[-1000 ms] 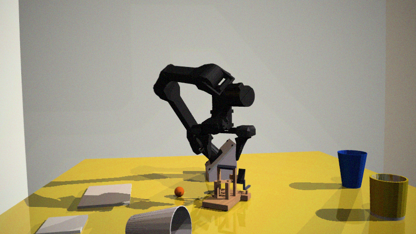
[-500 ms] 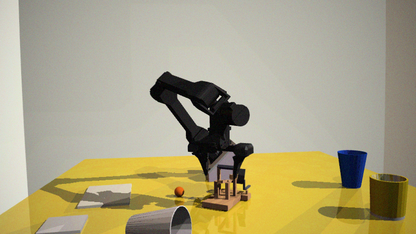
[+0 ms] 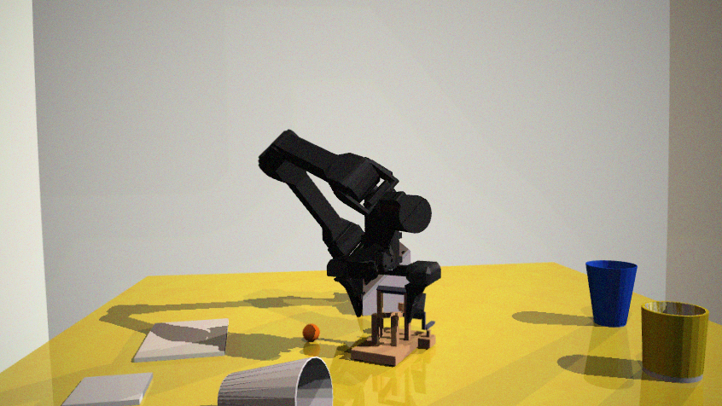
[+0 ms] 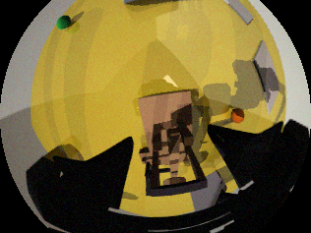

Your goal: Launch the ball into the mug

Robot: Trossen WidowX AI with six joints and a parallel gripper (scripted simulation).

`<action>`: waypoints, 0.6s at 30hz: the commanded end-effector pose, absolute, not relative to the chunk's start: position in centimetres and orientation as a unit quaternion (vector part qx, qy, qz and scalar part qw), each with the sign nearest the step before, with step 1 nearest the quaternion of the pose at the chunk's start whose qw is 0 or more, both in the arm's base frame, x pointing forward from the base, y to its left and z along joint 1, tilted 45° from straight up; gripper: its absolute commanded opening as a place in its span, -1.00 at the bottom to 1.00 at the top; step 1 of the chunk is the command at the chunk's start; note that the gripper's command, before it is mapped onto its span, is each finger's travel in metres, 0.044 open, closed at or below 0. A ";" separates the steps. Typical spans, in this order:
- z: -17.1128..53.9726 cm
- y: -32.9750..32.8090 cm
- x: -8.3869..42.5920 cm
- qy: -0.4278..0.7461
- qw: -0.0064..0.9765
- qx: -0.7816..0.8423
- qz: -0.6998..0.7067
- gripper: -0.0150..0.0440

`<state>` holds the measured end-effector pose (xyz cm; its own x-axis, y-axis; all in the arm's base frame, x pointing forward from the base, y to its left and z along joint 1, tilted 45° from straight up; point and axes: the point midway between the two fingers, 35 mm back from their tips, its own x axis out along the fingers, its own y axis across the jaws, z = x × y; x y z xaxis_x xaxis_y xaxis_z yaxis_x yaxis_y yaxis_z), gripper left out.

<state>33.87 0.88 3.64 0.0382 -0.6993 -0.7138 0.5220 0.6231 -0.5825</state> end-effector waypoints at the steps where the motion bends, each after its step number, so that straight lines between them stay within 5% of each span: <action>1: 3.1 0.4 33.9 0.547 0.716 -0.084 -0.425 1.00; 18: 1.4 -1.4 33.9 0.546 0.716 -0.085 -0.426 1.00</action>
